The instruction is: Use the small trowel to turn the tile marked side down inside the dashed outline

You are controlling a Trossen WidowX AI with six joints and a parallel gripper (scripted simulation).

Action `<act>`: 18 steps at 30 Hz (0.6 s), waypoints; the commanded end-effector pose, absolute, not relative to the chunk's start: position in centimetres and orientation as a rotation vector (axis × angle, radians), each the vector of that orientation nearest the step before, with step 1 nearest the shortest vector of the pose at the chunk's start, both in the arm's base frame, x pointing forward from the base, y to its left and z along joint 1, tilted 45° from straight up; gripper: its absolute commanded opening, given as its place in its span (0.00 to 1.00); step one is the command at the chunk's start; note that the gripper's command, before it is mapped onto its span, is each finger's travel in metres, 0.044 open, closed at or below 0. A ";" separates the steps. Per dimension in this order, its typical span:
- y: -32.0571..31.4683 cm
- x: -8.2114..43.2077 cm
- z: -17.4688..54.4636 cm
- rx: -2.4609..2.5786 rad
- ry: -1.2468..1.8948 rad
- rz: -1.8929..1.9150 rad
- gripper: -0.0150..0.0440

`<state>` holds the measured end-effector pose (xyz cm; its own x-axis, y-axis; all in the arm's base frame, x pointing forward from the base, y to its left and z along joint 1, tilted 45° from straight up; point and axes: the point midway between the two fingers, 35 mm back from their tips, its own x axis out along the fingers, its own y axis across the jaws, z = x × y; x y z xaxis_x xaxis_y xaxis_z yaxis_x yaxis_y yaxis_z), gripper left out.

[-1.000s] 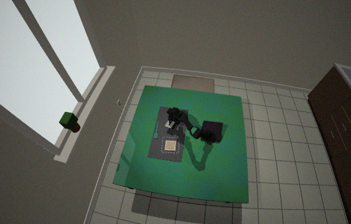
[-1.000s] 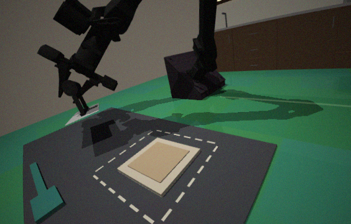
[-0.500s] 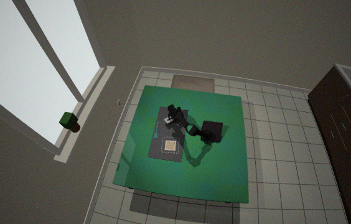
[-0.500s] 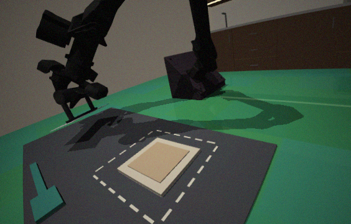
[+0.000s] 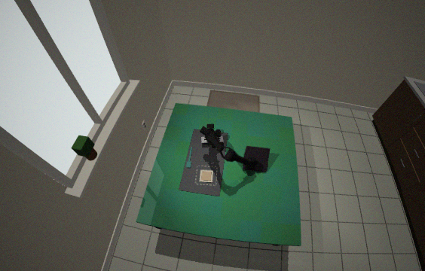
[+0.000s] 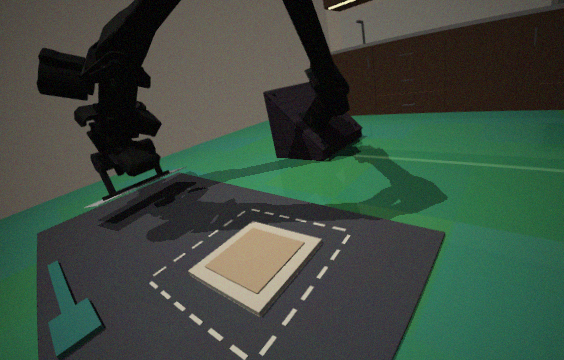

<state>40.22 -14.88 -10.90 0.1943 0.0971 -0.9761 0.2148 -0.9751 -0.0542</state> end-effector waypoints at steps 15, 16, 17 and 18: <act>-17.7 38.2 -13.6 2.063 -0.208 -2.325 0.25; -17.7 38.2 -13.6 2.063 -0.208 -2.325 0.25; -17.7 38.2 -13.6 2.063 -0.208 -2.325 0.25; -17.7 38.2 -13.6 2.063 -0.208 -2.325 0.25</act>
<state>37.93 -17.34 -13.86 -0.1235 -0.0911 -0.9882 -0.0618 -0.9931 0.0993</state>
